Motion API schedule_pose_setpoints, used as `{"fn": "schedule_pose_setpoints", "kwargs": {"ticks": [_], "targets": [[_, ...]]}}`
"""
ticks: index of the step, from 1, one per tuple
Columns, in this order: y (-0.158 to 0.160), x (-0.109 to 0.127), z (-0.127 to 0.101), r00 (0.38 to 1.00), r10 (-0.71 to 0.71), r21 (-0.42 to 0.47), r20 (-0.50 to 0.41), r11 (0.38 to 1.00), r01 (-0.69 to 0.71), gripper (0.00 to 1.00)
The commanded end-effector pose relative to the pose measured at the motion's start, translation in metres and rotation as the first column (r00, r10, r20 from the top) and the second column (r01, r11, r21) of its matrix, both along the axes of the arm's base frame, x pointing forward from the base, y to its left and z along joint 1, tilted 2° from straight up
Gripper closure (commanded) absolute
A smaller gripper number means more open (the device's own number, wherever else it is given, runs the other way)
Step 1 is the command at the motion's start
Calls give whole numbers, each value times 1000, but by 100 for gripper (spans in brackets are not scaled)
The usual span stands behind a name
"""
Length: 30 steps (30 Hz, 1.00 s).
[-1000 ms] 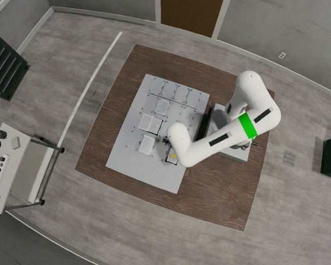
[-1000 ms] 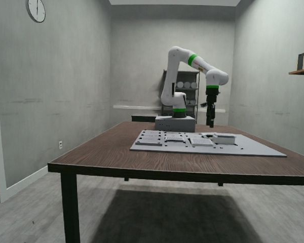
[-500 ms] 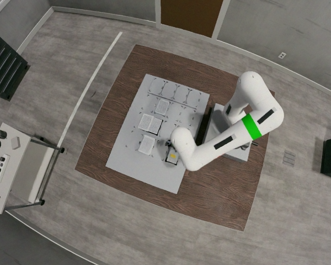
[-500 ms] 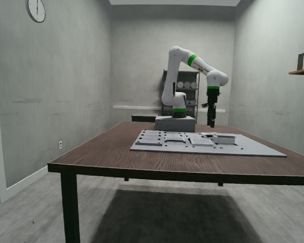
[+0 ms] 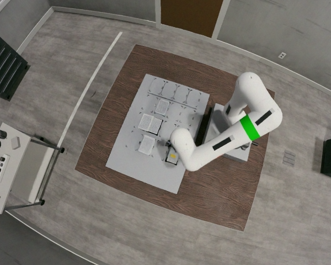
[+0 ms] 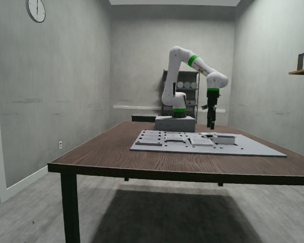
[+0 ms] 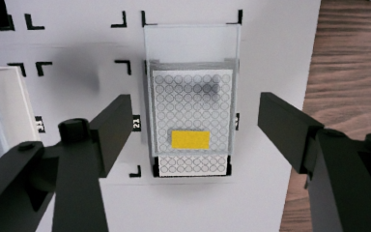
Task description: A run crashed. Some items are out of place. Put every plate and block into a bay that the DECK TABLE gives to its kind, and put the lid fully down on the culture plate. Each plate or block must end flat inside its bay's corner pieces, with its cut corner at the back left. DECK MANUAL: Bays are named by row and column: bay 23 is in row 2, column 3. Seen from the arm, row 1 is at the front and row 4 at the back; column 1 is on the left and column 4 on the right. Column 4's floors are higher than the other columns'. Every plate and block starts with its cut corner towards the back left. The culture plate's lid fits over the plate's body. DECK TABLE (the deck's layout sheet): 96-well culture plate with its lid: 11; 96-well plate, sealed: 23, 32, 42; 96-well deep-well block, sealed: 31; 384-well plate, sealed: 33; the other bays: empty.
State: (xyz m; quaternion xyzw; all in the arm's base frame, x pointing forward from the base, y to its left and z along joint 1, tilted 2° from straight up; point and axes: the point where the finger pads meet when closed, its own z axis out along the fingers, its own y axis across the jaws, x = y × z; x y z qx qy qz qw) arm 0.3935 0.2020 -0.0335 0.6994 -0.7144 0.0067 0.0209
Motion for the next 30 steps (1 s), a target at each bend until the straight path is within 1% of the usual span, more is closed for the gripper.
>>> {"fn": "schedule_pose_setpoints", "kwargs": {"ticks": [1, 17, 30], "targets": [[0, 1, -5, 1000, 0, 1, 1, 1000, 0, 30], [-1, 0, -23, 1000, 0, 1, 1, 1000, 0, 30], [-1, 0, -23, 1000, 0, 1, 1, 1000, 0, 30]]}}
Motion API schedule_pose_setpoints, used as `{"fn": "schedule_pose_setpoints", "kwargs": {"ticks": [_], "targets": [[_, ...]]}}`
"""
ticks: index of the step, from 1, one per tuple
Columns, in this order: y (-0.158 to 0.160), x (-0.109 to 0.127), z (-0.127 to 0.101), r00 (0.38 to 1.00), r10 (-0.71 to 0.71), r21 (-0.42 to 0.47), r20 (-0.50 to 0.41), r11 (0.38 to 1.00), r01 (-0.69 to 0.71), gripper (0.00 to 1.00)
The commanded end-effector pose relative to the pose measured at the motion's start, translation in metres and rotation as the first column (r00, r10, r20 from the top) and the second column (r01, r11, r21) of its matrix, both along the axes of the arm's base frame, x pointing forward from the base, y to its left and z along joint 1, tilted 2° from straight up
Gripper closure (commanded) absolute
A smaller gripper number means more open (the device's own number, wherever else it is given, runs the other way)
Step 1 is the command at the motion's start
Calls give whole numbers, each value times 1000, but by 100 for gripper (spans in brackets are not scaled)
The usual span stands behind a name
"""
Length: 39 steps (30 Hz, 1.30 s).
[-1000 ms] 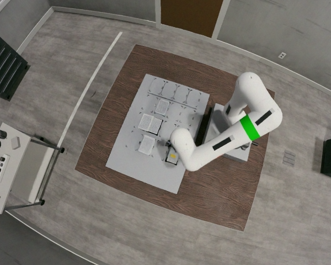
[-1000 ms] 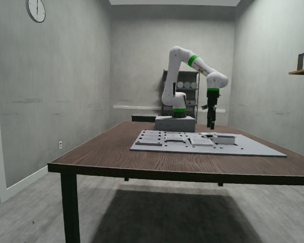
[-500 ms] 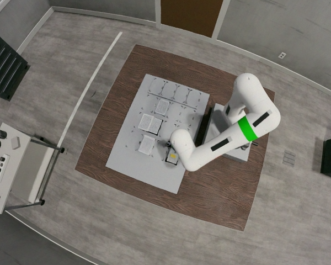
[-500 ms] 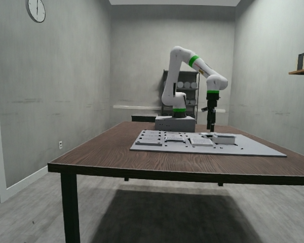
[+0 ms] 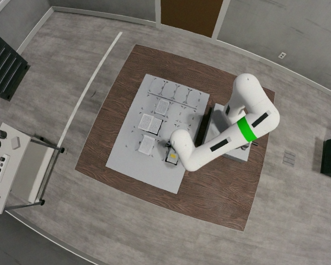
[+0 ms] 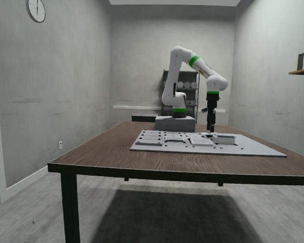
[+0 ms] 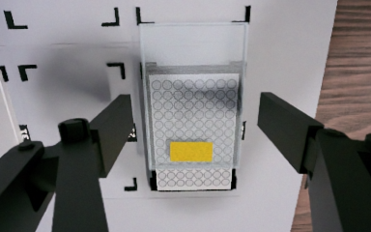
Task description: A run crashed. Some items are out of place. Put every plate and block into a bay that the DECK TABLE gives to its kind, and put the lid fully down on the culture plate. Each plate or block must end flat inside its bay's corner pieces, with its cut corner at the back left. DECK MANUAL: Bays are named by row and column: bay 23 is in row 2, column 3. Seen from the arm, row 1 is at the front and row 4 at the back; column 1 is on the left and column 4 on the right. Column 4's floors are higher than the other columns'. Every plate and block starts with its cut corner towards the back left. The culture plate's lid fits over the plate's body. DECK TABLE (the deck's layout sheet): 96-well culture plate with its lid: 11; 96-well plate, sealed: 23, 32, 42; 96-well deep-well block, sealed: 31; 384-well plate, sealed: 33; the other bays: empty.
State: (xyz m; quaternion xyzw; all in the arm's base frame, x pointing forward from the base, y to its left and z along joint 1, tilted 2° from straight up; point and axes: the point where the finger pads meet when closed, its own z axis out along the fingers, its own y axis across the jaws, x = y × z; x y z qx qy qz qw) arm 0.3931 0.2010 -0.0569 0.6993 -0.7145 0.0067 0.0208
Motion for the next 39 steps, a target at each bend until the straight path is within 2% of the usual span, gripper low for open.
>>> {"fn": "schedule_pose_setpoints", "kwargs": {"ticks": [1, 11, 23, 39], "targets": [[0, 1, 1, 1000, 0, 1, 1, 1000, 0, 30], [0, 0, -3, 1000, 0, 1, 1, 1000, 0, 30], [0, 0, -19, 1000, 0, 1, 1, 1000, 0, 30], [0, 0, -19, 1000, 0, 1, 1, 1000, 0, 31]]}}
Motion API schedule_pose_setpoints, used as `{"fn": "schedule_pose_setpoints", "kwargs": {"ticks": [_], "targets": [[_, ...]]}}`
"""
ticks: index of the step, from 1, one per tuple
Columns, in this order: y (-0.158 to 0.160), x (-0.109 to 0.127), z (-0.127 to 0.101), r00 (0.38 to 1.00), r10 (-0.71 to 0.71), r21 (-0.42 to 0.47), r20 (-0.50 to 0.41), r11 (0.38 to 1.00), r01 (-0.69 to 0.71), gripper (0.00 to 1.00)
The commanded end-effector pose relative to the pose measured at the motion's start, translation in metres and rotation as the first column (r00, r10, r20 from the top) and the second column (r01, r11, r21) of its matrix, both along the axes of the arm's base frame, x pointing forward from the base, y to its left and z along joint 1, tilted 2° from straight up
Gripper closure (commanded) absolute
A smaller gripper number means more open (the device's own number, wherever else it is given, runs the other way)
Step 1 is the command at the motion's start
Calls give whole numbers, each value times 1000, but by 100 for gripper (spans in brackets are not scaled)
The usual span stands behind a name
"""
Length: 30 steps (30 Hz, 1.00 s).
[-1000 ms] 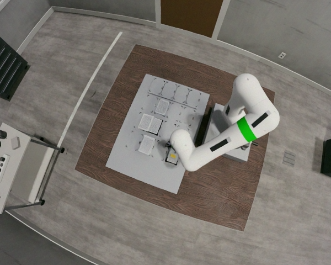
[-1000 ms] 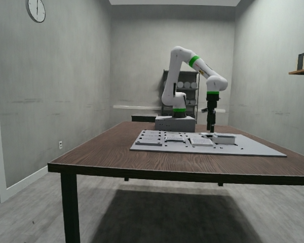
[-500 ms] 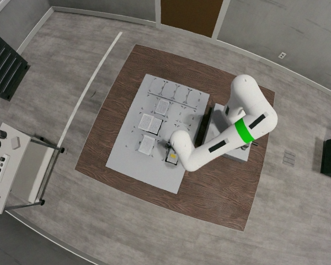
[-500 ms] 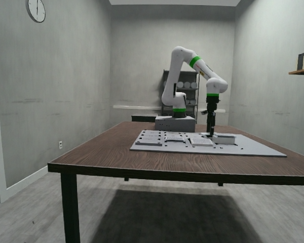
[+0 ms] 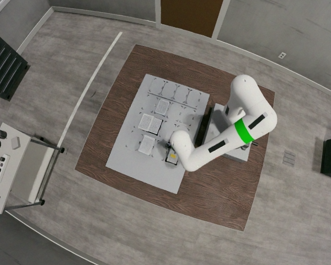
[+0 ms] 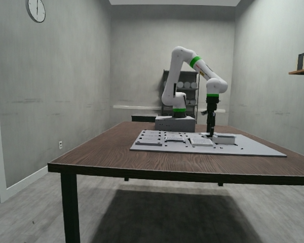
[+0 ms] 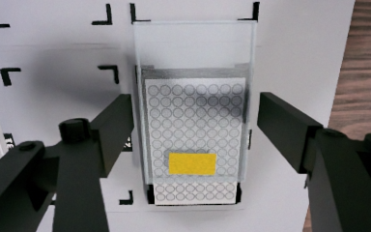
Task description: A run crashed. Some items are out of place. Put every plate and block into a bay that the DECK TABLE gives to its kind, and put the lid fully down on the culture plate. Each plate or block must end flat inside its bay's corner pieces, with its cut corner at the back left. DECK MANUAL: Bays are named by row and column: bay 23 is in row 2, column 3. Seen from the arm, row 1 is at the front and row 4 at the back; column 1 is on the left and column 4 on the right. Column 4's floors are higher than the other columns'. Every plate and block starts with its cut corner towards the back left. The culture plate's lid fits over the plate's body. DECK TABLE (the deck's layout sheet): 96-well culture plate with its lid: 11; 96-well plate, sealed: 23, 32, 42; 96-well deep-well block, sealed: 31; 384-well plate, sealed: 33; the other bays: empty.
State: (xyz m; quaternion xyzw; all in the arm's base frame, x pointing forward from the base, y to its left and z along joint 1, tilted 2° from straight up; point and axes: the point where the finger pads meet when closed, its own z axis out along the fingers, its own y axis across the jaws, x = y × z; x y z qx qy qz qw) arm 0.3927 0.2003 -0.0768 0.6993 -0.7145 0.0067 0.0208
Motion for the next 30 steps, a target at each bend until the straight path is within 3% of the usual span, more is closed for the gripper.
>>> {"fn": "schedule_pose_setpoints", "kwargs": {"ticks": [1, 30], "targets": [[0, 1, 1, 1000, 0, 1, 1, 1000, 0, 32], [0, 1, 1, 1000, 0, 1, 1, 1000, 0, 39]]}}
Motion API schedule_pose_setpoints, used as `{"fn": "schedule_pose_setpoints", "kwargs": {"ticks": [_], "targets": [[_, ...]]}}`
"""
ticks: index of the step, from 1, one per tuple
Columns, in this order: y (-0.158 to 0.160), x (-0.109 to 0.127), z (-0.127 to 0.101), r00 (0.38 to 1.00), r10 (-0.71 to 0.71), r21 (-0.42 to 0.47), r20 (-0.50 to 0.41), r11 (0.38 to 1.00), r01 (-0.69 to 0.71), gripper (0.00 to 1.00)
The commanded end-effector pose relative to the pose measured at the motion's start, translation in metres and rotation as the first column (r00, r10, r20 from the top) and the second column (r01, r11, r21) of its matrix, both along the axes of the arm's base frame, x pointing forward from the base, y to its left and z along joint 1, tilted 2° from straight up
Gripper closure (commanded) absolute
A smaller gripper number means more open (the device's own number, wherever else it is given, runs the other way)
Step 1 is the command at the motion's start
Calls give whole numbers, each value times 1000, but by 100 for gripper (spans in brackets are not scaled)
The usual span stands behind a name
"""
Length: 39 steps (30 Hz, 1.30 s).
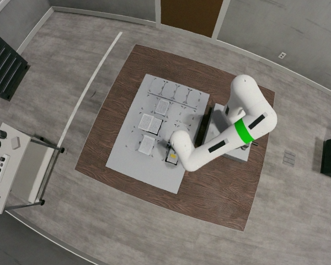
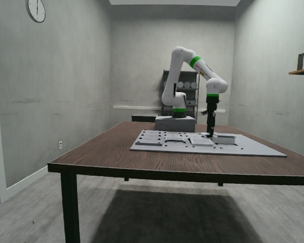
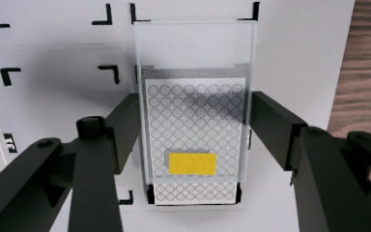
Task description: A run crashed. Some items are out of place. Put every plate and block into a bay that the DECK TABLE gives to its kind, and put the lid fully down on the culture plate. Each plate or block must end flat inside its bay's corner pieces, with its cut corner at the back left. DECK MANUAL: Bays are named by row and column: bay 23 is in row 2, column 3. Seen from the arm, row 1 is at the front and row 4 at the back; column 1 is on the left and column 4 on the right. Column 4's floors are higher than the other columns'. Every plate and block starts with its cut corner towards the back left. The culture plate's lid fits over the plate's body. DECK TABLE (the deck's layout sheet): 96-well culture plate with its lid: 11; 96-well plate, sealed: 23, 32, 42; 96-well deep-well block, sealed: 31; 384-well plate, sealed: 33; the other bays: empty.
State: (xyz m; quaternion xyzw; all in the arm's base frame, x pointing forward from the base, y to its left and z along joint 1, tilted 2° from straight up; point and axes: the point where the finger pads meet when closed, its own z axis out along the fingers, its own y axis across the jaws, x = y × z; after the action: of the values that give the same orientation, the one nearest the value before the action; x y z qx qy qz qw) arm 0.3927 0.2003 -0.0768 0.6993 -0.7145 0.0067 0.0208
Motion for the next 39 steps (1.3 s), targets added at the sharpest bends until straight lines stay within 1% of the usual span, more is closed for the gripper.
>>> {"fn": "schedule_pose_setpoints", "kwargs": {"ticks": [1, 39], "targets": [[0, 1, 1, 1000, 0, 1, 1, 1000, 0, 39], [0, 1, 1, 1000, 0, 1, 1, 1000, 0, 41]]}}
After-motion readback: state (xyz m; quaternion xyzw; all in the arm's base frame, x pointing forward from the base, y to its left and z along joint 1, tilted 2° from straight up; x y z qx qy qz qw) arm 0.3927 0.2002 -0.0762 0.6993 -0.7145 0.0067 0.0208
